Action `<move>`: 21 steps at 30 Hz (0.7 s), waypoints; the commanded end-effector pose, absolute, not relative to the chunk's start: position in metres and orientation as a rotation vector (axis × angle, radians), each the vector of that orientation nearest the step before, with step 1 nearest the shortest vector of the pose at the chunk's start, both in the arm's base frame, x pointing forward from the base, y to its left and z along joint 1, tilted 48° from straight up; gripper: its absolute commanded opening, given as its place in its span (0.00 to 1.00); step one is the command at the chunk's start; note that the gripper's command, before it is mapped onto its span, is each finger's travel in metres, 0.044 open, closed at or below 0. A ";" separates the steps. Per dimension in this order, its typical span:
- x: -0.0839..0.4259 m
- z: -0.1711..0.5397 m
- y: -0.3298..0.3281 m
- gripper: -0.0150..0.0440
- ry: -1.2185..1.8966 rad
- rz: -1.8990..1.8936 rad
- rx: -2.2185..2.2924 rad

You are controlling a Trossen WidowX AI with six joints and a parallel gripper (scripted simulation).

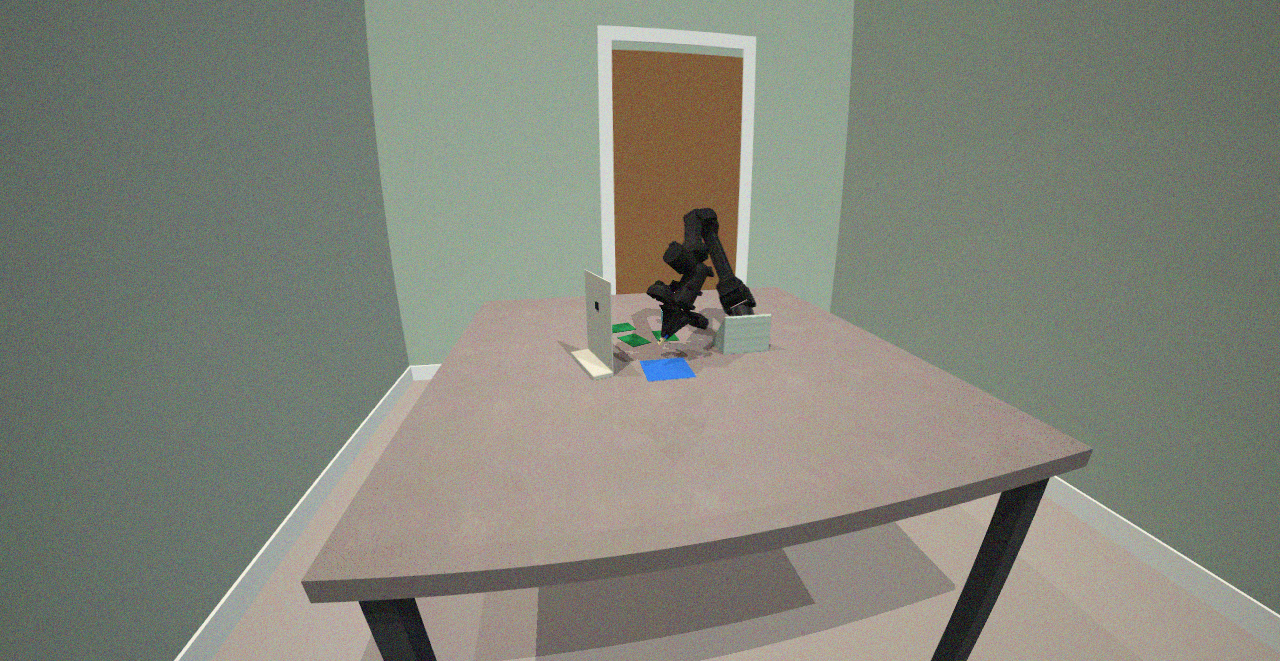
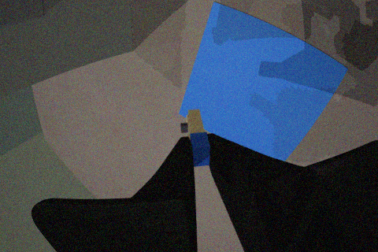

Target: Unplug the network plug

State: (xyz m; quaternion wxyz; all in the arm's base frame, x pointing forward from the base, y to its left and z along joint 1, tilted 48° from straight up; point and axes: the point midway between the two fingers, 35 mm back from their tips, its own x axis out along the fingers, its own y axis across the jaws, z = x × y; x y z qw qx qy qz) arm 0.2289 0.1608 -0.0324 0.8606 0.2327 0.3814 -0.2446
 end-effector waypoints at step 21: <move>0.228 -0.052 0.147 0.25 0.726 -0.572 0.429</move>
